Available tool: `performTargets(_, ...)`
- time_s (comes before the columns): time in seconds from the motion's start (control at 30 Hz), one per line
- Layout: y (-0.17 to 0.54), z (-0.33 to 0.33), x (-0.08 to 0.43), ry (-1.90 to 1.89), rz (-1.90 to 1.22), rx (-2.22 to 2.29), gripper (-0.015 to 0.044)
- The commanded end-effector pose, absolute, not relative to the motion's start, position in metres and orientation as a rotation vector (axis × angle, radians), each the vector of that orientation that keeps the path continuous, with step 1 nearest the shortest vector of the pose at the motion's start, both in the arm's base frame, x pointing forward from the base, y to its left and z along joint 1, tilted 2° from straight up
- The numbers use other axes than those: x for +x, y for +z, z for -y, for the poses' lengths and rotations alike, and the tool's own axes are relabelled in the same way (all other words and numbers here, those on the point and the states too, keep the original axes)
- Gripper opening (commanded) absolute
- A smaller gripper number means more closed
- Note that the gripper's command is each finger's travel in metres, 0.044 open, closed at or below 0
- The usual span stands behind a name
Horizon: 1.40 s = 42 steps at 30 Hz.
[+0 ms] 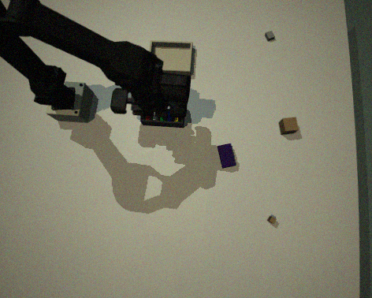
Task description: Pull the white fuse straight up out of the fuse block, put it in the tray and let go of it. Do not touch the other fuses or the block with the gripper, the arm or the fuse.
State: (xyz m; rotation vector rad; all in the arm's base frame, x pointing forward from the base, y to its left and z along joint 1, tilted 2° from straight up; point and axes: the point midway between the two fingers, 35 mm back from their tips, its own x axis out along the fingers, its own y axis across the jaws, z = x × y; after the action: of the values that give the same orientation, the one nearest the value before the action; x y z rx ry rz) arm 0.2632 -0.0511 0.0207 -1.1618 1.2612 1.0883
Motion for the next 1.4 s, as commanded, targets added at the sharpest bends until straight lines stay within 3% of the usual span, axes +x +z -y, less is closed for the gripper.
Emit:
performTargets(0.0,0.02,0.052,0.263,1.089,-1.261,-1.169,0.0074)
performTargets(0.7,0.01,0.052,0.264,1.089,-1.261,-1.169,0.0074)
performTargets(1.07,0.011,0.051,0.264,1.088,-1.261,-1.162,0.0001)
performTargets(1.37,0.014,0.051,0.264,1.088,-1.261,-1.163,0.0)
